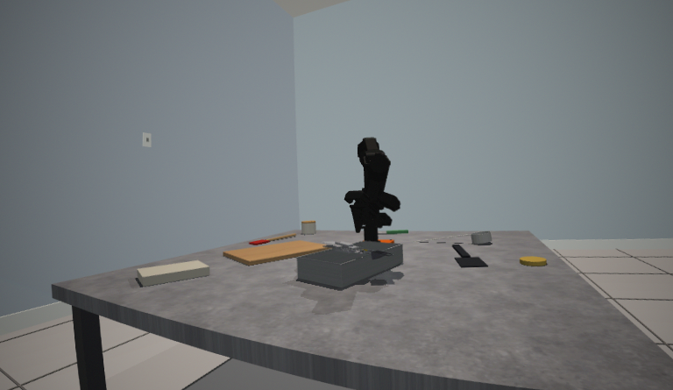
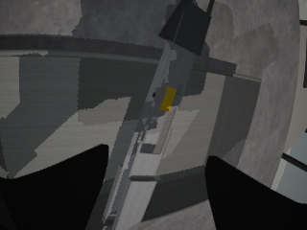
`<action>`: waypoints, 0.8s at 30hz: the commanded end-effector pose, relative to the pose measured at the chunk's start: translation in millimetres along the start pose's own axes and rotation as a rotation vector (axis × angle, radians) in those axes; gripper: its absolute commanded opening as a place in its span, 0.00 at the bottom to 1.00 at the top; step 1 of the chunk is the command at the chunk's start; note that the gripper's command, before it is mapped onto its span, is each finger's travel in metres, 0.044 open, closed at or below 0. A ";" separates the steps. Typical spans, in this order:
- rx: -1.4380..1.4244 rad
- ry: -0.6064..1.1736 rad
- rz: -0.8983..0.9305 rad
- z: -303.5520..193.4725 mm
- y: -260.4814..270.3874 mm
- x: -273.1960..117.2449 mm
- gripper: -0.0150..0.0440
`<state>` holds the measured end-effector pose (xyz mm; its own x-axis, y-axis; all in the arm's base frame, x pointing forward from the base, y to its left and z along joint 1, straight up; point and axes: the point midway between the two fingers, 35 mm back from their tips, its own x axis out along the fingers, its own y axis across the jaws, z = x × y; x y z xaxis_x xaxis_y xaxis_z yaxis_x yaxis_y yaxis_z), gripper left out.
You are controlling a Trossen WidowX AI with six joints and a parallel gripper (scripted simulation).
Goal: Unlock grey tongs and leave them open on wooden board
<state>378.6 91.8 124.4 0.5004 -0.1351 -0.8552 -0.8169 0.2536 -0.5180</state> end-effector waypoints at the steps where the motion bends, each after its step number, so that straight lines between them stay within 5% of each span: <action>1: -0.007 -0.001 0.000 -1.2 1.2 0.5 0.69; 24: -0.007 -0.001 -0.001 0.2 -0.4 36.1 0.69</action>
<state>395.8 87.9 103.2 0.5133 -0.1348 -0.8476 -0.8091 0.2534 -0.5303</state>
